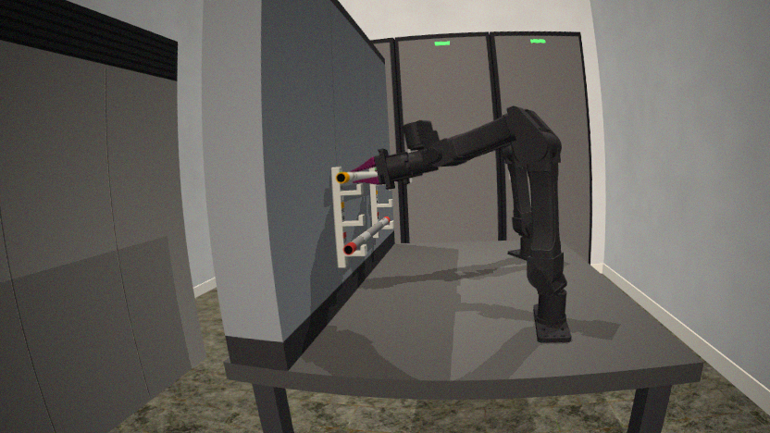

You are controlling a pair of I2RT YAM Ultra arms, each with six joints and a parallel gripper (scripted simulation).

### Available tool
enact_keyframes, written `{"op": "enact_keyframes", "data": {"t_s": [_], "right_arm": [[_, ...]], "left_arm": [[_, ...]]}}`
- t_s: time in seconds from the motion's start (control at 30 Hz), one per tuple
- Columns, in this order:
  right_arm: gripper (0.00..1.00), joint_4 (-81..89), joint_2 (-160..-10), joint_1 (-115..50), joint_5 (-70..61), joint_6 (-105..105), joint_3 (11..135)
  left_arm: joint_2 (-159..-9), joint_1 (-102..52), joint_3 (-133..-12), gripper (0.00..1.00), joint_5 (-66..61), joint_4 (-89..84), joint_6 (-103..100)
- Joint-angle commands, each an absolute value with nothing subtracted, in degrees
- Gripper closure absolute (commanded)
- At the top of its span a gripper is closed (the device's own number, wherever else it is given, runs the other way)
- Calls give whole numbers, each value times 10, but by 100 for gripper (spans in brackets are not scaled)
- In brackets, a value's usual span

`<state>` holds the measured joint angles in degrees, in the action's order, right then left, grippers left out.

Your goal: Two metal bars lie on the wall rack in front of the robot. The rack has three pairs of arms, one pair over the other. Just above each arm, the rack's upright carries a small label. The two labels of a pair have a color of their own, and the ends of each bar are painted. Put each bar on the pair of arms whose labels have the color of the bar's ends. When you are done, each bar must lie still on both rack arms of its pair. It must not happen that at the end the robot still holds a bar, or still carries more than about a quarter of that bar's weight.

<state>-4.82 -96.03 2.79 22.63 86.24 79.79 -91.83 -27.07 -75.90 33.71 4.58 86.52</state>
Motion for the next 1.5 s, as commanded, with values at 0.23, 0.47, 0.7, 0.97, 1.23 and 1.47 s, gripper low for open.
{"op": "enact_keyframes", "data": {"t_s": [0.23,0.47,0.7,0.97,1.23,1.47], "right_arm": [[100,-93,-935,30,229,898,841],[100,-91,-936,30,229,898,843],[100,-90,-933,29,230,898,841],[100,-91,-923,26,233,897,831],[100,-93,-916,23,235,898,822],[100,-102,-905,19,238,897,801]], "left_arm": [[-895,-270,-799,100,339,93,899],[-895,-270,-802,100,339,91,899],[-893,-272,-799,100,340,91,898],[-884,-277,-785,100,345,96,897],[-877,-282,-774,100,350,101,898],[-867,-288,-753,100,355,111,898]]}}
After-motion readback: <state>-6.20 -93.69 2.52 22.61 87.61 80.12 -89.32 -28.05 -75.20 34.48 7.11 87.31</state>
